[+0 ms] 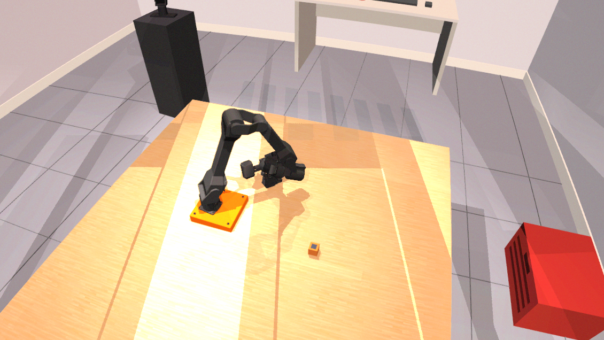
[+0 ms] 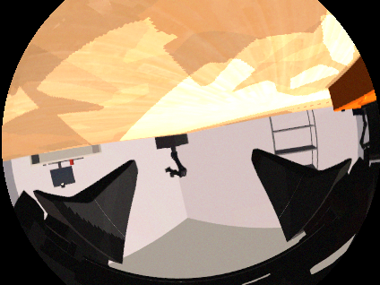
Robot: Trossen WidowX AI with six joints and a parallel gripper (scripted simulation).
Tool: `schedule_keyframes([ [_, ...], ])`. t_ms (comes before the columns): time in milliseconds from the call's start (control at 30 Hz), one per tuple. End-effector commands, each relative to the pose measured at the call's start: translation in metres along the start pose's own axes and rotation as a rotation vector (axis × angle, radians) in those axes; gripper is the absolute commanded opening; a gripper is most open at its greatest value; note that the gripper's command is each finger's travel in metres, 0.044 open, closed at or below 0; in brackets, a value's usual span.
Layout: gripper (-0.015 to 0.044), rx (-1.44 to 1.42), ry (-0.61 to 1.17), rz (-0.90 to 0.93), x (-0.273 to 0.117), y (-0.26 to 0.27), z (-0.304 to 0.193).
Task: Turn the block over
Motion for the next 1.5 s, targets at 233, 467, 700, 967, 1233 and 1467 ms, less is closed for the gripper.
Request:
schedule_keyframes([
  [233,0.0440,-0.382,-0.446,0.132,-0.136,0.048,0.050],
  [467,0.0440,-0.569,-0.771,0.060,-0.239,0.038,0.077],
  [700,0.0440,-0.652,-1.060,-0.131,-0.345,-0.007,0.093],
  [967,0.0440,-0.653,-1.171,-0.265,-0.396,-0.037,0.096],
  [1233,0.0440,-0.653,-1.171,-0.265,-0.383,-0.030,0.128],
  [1467,0.0440,-0.653,-1.171,-0.265,-0.378,-0.029,0.141],
])
Point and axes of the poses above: the point midway between the two fingers, 35 mm back from their tips, its own x axis out along the fingers, its own y axis across the jaws, z = x × y, the point moved 2 cm from there along -x, back along the fingers, and after that the axes turned 3 degrees about x, right-handed, at the moved point
